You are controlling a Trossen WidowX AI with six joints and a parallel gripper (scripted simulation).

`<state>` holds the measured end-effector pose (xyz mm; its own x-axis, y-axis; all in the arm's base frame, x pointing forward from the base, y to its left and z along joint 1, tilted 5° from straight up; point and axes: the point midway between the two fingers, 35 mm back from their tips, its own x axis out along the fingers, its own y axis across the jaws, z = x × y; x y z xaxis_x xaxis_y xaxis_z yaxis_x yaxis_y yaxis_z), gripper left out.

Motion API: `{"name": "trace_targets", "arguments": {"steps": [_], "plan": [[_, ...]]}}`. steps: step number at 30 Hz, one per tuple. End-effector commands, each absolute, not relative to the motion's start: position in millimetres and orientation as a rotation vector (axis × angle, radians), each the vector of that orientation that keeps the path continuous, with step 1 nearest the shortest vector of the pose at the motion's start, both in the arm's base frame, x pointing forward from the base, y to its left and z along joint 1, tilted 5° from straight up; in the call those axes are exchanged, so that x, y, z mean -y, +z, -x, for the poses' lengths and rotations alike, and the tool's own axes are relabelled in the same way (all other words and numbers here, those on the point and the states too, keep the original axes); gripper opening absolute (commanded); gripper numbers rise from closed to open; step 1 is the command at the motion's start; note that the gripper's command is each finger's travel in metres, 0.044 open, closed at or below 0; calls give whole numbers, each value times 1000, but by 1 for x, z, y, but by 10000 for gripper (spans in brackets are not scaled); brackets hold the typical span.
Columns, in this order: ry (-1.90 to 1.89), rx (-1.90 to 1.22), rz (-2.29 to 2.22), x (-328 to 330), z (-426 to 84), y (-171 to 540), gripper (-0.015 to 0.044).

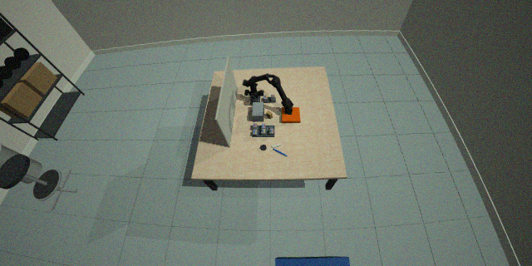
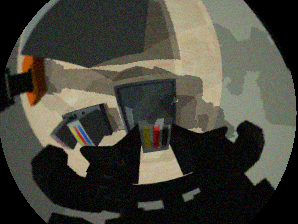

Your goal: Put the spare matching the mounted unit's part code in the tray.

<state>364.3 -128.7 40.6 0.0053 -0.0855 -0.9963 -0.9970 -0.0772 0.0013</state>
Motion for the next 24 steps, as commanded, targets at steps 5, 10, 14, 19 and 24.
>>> {"name": "trace_targets", "arguments": {"steps": [5,10,14,19,24], "plan": [[1223,-1233,1331,129,-364,41,131],[1223,-1233,1331,129,-364,41,263],[1223,-1233,1331,129,-364,41,368],[1223,-1233,1331,128,-366,50,440],[1228,-1234,1332,122,-366,125,440]]}}
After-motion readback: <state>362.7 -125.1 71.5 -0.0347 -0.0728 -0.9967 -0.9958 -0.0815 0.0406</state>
